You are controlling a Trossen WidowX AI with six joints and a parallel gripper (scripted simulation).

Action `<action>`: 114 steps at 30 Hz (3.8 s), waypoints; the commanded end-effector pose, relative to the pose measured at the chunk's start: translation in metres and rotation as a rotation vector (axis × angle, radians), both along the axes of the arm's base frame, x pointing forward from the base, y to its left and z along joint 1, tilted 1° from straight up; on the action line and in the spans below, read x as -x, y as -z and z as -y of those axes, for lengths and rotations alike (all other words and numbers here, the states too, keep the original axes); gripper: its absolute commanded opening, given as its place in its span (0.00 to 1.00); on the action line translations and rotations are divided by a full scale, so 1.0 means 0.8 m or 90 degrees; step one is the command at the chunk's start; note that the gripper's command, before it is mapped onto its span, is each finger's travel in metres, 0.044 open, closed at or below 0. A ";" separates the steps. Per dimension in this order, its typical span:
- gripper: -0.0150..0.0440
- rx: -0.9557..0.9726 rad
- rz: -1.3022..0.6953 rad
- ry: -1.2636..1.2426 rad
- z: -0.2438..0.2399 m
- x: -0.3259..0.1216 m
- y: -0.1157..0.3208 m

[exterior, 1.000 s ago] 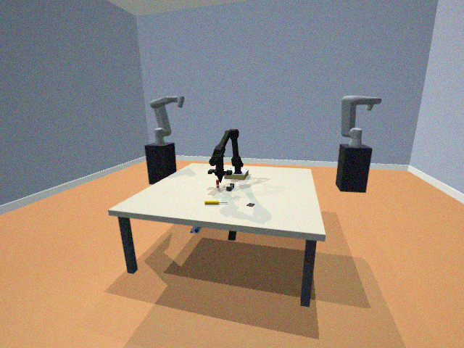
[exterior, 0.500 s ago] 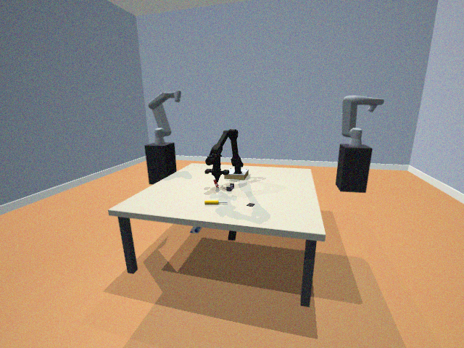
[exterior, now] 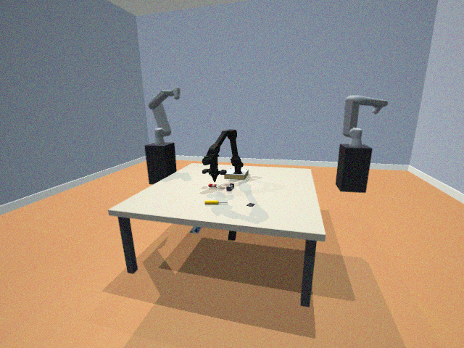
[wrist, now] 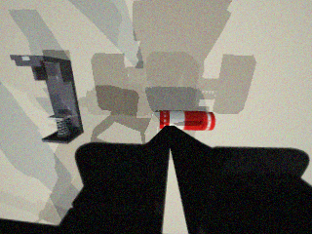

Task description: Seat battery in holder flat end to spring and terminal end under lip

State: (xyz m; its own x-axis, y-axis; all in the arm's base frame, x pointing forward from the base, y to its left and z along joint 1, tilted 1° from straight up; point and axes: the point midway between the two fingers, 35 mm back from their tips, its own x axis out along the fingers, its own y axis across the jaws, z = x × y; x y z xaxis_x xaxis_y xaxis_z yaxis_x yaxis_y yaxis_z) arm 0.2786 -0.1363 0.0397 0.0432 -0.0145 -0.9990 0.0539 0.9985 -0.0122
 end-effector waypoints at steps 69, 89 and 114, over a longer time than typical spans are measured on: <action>0.65 -0.039 0.012 1.001 0.028 0.001 0.012; 0.61 -0.039 0.012 1.001 0.027 0.001 0.047; 0.38 -0.039 0.012 0.993 0.025 0.003 -0.016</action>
State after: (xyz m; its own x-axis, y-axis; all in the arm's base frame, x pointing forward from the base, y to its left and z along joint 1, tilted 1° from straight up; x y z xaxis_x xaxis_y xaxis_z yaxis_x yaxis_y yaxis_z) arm 0.2787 -0.1588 0.0493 0.0474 -0.0207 -0.9987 0.9975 -0.0509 0.0484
